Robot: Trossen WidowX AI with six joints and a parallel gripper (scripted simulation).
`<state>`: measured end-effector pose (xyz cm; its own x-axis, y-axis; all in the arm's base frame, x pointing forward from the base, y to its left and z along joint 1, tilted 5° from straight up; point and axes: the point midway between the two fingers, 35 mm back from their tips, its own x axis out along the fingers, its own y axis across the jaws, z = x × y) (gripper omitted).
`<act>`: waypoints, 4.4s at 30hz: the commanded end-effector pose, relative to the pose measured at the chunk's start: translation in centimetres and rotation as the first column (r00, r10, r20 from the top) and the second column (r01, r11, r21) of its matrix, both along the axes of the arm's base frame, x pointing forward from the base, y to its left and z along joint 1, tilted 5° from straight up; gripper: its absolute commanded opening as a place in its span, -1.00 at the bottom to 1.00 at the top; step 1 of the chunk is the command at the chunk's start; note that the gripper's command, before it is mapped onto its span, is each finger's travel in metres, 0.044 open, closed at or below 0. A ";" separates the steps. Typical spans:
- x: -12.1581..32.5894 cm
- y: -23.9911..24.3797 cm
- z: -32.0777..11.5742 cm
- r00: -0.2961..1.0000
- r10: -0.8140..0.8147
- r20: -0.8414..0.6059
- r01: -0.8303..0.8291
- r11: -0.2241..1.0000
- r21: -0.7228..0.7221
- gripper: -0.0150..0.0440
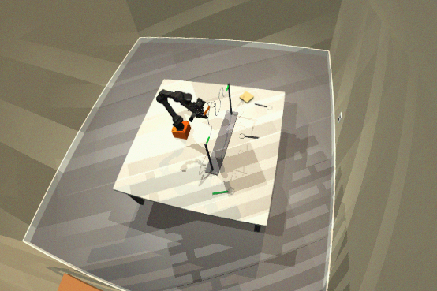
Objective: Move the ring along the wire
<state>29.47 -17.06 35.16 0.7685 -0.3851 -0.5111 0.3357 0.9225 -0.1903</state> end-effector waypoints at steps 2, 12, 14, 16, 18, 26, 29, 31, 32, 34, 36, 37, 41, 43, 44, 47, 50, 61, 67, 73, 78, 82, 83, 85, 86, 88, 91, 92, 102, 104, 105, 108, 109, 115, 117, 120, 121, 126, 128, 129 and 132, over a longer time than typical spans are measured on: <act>-0.1 -0.2 0.0 1.000 0.003 -0.017 -0.004 0.998 -0.069 -1.00; -0.2 -0.7 0.1 0.999 0.007 -0.046 -0.015 0.982 -0.189 -1.00; -0.3 -0.8 0.1 0.999 0.007 -0.052 -0.018 0.977 -0.212 -1.00; -0.3 -0.8 0.2 0.998 0.007 -0.058 -0.021 0.972 -0.236 -1.00; -0.3 -0.9 0.2 0.998 0.007 -0.064 -0.024 0.966 -0.259 -1.00; -0.4 -1.3 0.3 0.996 0.006 -0.088 -0.036 0.936 -0.350 -1.00; -0.4 -1.4 0.4 0.995 0.005 -0.097 -0.042 0.923 -0.384 -1.00; -0.4 -1.5 0.5 0.995 0.004 -0.103 -0.046 0.913 -0.406 -1.00; -0.4 -1.5 0.5 0.994 0.003 -0.106 -0.047 0.908 -0.416 -1.00; -0.4 -1.6 0.5 0.994 0.002 -0.112 -0.051 0.898 -0.438 -1.00; -0.4 -1.7 0.6 0.993 0.001 -0.118 -0.055 0.887 -0.459 -1.00; -0.5 -1.7 0.6 0.993 0.000 -0.121 -0.057 0.881 -0.470 -1.00; -0.5 -1.8 0.7 0.991 -0.003 -0.133 -0.066 0.857 -0.511 -1.00; -0.5 -1.9 0.8 0.990 -0.005 -0.138 -0.070 0.844 -0.531 -1.00; -0.5 -1.9 0.8 0.990 -0.005 -0.141 -0.073 0.838 -0.541 -1.00; -0.5 -2.0 0.9 0.989 -0.008 -0.150 -0.079 0.817 -0.571 -1.00; -0.5 -2.1 1.0 0.987 -0.012 -0.158 -0.087 0.796 -0.599 -1.00; -0.6 -2.5 1.4 0.982 -0.027 -0.188 -0.114 0.709 -0.696 -1.00; -0.6 -2.6 1.6 0.978 -0.036 -0.204 -0.131 0.656 -0.743 -1.00; -0.7 -2.8 1.8 0.975 -0.047 -0.219 -0.147 0.600 -0.786 -1.00; -0.7 -2.9 2.0 0.971 -0.057 -0.230 -0.162 0.551 -0.819 -1.00; -0.7 -3.0 2.2 0.969 -0.066 -0.239 -0.173 0.510 -0.842 -1.00; -0.7 -3.0 2.3 0.968 -0.068 -0.241 -0.176 0.500 -0.848 -1.00; -0.7 -3.0 2.3 0.967 -0.072 -0.246 -0.182 0.479 -0.859 -1.00; -0.7 -3.0 2.4 0.966 -0.075 -0.248 -0.185 0.468 -0.864 -1.00; -0.7 -3.1 2.5 0.965 -0.079 -0.252 -0.191 0.447 -0.874 -1.00; -0.7 -3.1 2.6 0.962 -0.087 -0.258 -0.200 0.415 -0.888 -1.00; -0.7 -3.1 2.7 0.962 -0.089 -0.259 -0.203 0.404 -0.892 -1.00; -0.7 -3.2 3.1 0.954 -0.115 -0.277 -0.234 0.292 -0.927 -1.00; -0.7 -3.3 3.2 0.953 -0.120 -0.280 -0.240 0.269 -0.933 -1.00; -0.7 -3.3 3.2 0.952 -0.123 -0.281 -0.243 0.258 -0.935 -1.00; -0.7 -3.3 3.4 0.949 -0.131 -0.285 -0.252 0.223 -0.942 -1.00; -0.7 -3.3 3.4 0.949 -0.134 -0.287 -0.255 0.212 -0.943 -1.00; -0.7 -3.3 3.7 0.944 -0.152 -0.294 -0.273 0.142 -0.951 -1.00; -0.7 -3.3 3.8 0.942 -0.158 -0.296 -0.279 0.118 -0.953 -1.00; -0.6 -3.3 3.9 0.940 -0.167 -0.298 -0.288 0.083 -0.954 -1.00; -0.6 -3.3 4.0 0.939 -0.170 -0.299 -0.291 0.072 -0.954 -1.00; -0.6 -3.2 4.2 0.935 -0.185 -0.303 -0.306 0.013 -0.952 -1.00; -0.6 -3.2 4.3 0.933 -0.191 -0.304 -0.312 -0.010 -0.950 -1.00; -0.6 -3.2 4.4 0.932 -0.194 -0.304 -0.314 -0.022 -0.949 -1.00; -0.6 -3.2 4.5 0.930 -0.204 -0.306 -0.323 -0.057 -0.945 -1.00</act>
<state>28.82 -20.30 39.71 0.7448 -0.6442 0.1740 -0.0058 -0.2670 -0.9637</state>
